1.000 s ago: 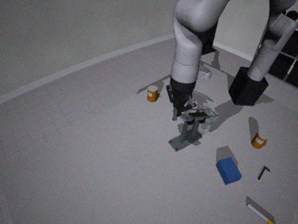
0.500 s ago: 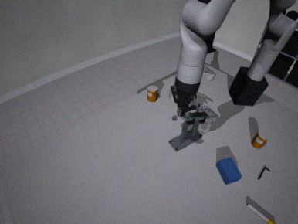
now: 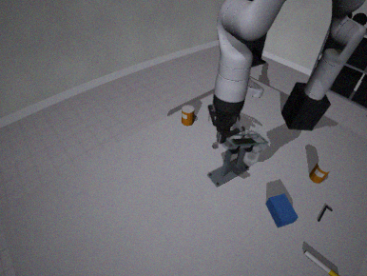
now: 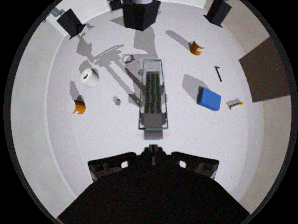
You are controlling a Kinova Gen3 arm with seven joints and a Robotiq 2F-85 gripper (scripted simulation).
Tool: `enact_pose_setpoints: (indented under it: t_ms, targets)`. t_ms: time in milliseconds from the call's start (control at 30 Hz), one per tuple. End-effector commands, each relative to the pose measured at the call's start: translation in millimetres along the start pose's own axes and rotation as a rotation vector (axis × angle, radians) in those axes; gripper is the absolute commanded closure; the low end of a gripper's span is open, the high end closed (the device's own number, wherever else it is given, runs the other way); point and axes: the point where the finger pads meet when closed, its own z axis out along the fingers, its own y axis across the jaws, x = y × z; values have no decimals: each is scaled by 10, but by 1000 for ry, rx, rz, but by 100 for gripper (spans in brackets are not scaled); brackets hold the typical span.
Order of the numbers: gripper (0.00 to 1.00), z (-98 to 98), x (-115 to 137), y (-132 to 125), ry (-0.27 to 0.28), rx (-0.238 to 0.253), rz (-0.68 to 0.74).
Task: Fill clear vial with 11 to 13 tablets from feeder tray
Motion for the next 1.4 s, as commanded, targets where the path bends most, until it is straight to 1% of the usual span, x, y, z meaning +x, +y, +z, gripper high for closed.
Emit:
enact_pose_setpoints:
  t_ms: [0, 167, 467, 600, 767, 933, 1167, 1367]
  targets:
    - [100, -19, -77, 1, -6, 0, -1]
    - [100, -40, -124, 1, -6, 0, -1]
    - [100, -37, -118, 1, -6, 0, -1]
    - [100, -22, -83, 1, -6, 0, -1]
    - [100, 55, 94, 0, -6, 0, -1]
    - [100, 70, 129, 0, -6, 0, -1]
    - [100, 47, 75, 0, -6, 0, -1]
    - [100, -27, -95, 1, -6, 0, -1]
